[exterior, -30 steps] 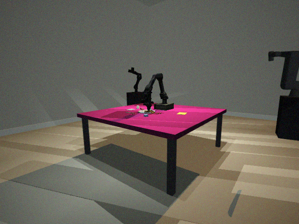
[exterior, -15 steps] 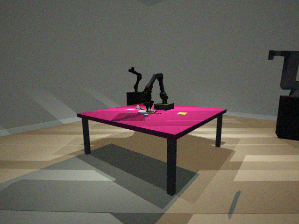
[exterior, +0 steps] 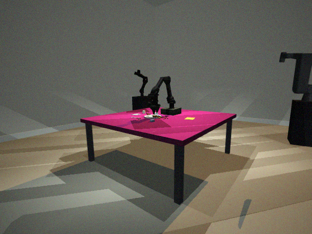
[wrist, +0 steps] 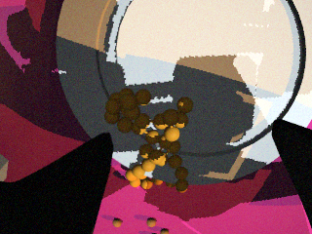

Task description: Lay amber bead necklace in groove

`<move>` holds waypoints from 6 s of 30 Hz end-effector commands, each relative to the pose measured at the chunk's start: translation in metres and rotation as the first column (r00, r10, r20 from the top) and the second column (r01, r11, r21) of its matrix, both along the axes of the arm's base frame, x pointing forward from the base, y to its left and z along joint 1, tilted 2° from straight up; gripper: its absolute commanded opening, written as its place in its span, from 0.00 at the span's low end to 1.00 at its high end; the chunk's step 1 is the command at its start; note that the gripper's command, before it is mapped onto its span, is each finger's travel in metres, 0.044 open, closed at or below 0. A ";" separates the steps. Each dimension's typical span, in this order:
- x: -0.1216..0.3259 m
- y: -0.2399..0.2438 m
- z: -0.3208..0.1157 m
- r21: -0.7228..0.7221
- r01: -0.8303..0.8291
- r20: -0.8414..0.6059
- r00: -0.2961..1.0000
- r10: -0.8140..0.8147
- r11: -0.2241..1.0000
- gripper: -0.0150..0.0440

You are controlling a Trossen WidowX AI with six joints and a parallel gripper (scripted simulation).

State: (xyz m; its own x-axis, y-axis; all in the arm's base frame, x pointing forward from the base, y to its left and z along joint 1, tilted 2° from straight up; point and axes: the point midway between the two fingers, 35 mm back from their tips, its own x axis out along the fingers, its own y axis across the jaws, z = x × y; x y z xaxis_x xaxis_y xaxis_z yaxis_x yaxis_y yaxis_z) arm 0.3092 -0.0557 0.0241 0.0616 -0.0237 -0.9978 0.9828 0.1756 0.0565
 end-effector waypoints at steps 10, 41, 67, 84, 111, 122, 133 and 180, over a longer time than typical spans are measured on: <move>0.000 0.001 0.001 0.004 -0.006 0.001 1.000 0.006 1.000 1.00; -0.001 0.058 -0.005 0.011 -0.011 0.006 1.000 0.011 1.000 0.46; -0.001 0.059 -0.027 0.011 -0.013 -0.001 1.000 0.013 1.000 0.25; -0.001 0.059 -0.027 0.011 -0.013 -0.001 1.000 0.013 1.000 0.25; -0.003 0.059 -0.003 0.009 -0.007 0.001 1.000 0.007 1.000 0.25; -0.010 0.025 -0.003 0.006 -0.007 0.000 1.000 0.007 1.000 0.25; -0.018 0.002 -0.004 0.004 -0.007 0.000 1.000 0.007 1.000 0.25; -0.019 0.002 -0.003 0.004 -0.007 0.000 1.000 0.007 1.000 1.00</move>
